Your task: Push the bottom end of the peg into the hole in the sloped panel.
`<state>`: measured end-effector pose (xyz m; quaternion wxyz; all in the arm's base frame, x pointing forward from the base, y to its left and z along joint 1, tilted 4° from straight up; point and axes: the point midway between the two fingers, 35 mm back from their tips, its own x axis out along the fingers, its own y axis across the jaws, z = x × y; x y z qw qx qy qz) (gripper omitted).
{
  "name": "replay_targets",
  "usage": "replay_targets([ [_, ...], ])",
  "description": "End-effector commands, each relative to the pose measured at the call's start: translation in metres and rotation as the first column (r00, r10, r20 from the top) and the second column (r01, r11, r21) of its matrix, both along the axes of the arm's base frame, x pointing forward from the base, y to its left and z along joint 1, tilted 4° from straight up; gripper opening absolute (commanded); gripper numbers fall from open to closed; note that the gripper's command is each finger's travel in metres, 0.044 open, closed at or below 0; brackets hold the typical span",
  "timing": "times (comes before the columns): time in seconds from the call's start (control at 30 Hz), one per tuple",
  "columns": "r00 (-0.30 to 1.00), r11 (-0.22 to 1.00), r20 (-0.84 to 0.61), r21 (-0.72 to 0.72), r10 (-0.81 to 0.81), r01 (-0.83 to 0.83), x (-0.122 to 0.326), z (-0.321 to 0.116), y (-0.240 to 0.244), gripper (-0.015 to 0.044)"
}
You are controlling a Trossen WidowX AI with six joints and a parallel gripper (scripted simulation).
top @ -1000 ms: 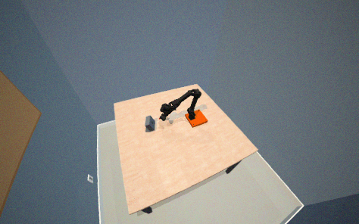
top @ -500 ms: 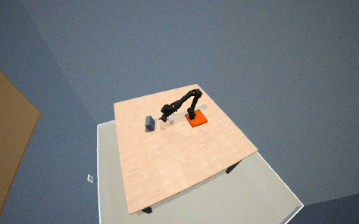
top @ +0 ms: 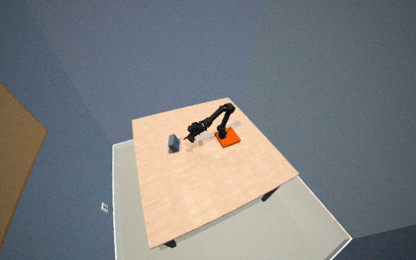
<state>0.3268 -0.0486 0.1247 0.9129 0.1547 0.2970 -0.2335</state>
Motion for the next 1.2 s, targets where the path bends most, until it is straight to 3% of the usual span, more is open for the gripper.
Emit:
replay_targets([
  [0.0, 1.000, 1.000, 0.024, -0.021, 0.012, -0.011, 0.000, 0.004, 0.002, 0.0000],
  [1.17, 0.978, 0.978, 0.155, -0.178, 0.140, -0.112, -0.007, 0.011, 0.027, 0.0000],
])
